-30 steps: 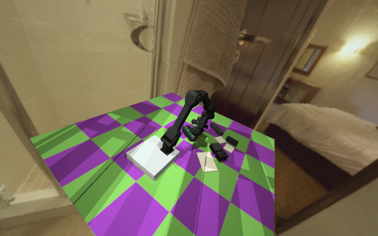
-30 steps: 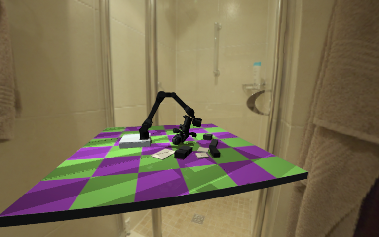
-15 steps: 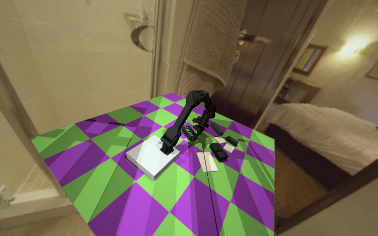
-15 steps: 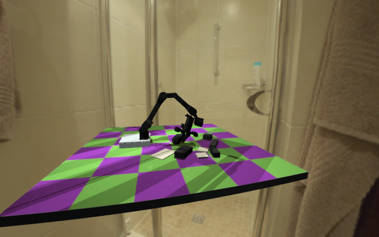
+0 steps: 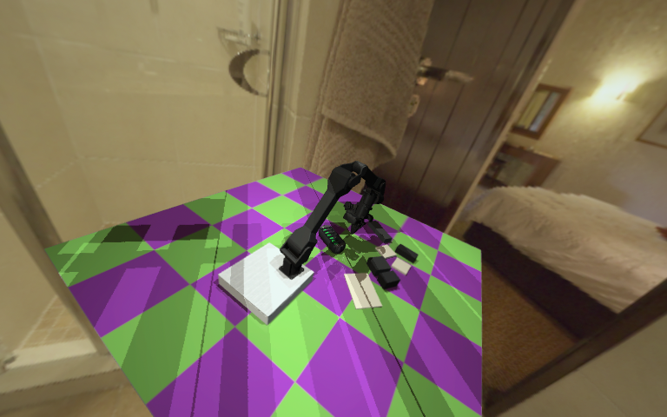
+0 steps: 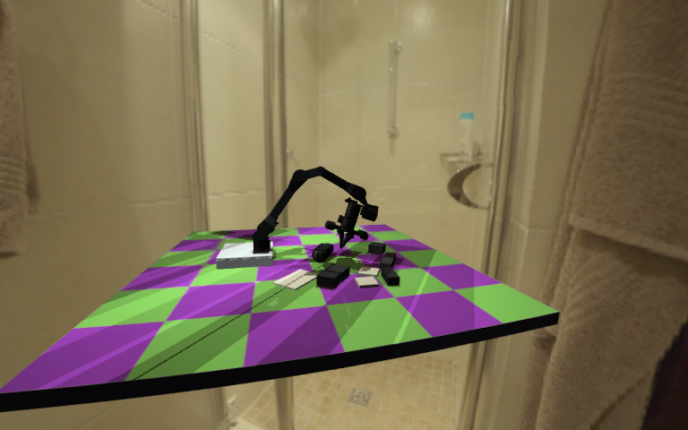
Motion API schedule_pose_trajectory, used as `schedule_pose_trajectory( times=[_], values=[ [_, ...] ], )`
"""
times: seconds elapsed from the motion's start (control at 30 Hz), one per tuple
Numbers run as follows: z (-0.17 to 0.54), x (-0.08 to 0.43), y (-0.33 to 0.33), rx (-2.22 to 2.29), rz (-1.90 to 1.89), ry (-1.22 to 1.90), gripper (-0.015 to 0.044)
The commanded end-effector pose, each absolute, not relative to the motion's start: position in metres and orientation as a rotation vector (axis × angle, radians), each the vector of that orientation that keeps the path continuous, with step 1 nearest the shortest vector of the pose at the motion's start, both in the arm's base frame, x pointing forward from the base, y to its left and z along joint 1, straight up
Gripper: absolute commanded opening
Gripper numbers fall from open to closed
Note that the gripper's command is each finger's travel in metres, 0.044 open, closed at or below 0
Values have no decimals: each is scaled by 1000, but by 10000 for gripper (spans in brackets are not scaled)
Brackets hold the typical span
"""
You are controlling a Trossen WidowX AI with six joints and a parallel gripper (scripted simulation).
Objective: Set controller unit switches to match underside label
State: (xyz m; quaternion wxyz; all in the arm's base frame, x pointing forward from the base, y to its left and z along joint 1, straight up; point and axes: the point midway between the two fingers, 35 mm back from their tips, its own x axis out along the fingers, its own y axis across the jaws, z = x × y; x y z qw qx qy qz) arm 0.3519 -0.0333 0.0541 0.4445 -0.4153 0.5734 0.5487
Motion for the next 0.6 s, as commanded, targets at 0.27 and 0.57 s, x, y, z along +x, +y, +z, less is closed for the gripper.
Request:
schedule_pose_trajectory(
  times=[0.27,0.57],
  values=[
    [55,310,-46,-760,1141,1505,0],
    [42,311,-46,-760,1140,1505,0]
  ],
)
